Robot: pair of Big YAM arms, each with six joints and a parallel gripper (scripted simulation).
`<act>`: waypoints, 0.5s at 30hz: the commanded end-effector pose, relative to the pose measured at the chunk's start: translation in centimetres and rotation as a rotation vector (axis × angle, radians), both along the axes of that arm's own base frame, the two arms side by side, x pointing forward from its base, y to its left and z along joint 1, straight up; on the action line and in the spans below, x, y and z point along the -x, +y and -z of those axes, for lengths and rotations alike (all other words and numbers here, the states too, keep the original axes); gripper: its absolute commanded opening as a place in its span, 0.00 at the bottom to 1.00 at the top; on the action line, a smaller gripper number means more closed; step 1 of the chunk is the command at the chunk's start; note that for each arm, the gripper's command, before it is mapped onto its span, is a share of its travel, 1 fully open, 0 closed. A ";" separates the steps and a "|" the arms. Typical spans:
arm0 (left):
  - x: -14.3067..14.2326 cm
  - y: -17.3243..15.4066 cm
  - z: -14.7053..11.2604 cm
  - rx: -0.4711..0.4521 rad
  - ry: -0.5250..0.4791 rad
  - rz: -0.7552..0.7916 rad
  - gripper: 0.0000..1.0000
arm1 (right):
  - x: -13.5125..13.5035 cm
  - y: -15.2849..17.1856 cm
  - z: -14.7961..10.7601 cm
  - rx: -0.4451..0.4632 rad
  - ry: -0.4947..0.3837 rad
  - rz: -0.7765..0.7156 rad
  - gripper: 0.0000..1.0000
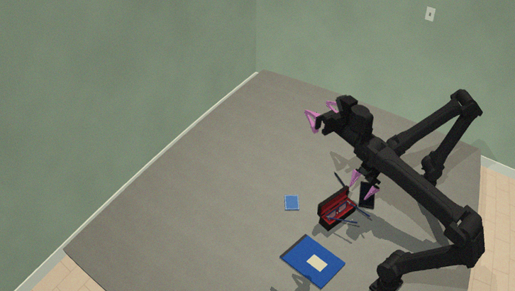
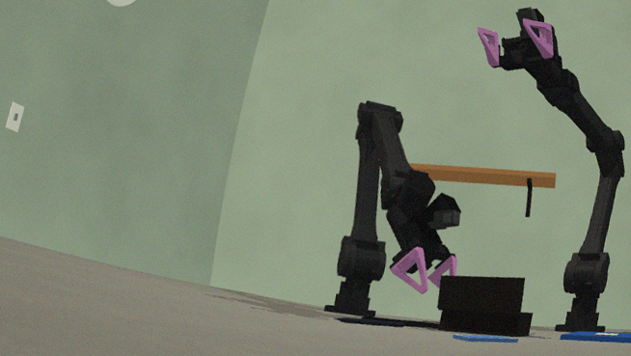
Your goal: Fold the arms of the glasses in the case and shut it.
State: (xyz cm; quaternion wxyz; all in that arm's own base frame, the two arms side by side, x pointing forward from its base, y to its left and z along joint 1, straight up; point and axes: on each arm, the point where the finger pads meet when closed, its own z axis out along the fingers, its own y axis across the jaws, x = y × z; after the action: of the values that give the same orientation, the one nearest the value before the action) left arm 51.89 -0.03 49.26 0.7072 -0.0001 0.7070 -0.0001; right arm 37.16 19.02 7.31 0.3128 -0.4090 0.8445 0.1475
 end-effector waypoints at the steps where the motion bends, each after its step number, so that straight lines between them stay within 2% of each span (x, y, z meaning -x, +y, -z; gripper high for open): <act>1: -0.5 0.1 -2.9 -0.005 -0.056 -0.005 1.00 | 0.3 0.4 -0.4 0.004 -0.016 -0.036 0.96; 4: -0.5 0.1 -2.9 -0.005 -0.056 -0.005 1.00 | 0.2 0.6 -0.7 0.001 -0.021 -0.040 0.96; 6: -0.5 0.1 -2.9 -0.005 -0.056 -0.005 1.00 | -0.9 0.7 -1.6 -0.015 -0.053 -0.030 0.96; 8: -0.5 0.1 -2.9 -0.005 -0.056 -0.005 1.00 | 1.2 0.4 1.0 0.003 0.036 -0.021 0.96; 10: -0.5 0.1 -2.9 -0.005 -0.056 -0.005 1.00 | 1.2 0.5 1.0 0.001 0.035 -0.023 0.96; 12: -0.5 0.1 -2.9 -0.005 -0.056 -0.005 1.00 | -0.2 1.0 -0.2 -0.012 -0.008 -0.021 0.96; 15: -0.5 0.1 -2.9 -0.005 -0.056 -0.005 1.00 | -1.3 1.5 -0.7 -0.016 -0.027 -0.020 0.96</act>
State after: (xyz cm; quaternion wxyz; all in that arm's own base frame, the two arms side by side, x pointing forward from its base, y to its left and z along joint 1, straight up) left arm 51.89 -0.03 49.26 0.7072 -0.0001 0.7070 -0.0001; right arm 36.33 19.27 6.37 0.3027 -0.4170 0.8433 0.1525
